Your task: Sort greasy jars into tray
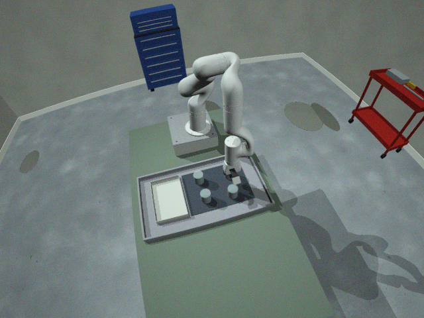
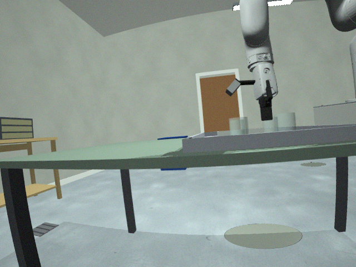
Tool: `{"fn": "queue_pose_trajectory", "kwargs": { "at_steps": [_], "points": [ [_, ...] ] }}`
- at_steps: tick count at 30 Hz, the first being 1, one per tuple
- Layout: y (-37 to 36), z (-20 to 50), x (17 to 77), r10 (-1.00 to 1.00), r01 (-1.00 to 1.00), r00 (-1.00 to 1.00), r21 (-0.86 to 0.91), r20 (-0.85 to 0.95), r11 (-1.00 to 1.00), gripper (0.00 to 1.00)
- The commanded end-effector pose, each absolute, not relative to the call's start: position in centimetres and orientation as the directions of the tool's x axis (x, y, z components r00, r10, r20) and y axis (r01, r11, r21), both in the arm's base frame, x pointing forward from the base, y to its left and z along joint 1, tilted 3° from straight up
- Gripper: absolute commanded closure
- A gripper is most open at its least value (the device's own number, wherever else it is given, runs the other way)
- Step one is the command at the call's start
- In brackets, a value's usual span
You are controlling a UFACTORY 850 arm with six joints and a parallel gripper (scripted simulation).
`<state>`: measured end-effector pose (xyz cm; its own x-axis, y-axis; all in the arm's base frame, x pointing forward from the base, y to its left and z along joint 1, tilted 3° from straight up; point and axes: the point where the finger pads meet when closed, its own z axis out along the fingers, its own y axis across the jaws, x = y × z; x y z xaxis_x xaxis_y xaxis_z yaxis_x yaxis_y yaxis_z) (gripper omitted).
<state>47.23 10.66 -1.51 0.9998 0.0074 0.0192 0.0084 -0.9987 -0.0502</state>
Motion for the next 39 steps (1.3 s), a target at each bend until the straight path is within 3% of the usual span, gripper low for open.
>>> {"fn": "queue_pose_trajectory", "kwargs": {
  "at_steps": [1, 39],
  "points": [
    [10.67, -1.46, 47.27, 0.007, 0.008, 1.000, -0.051, 0.021, -0.999, 1.00],
    [10.67, -1.47, 46.82, 0.007, 0.008, 1.000, -0.051, 0.021, -0.999, 1.00]
  ]
}}
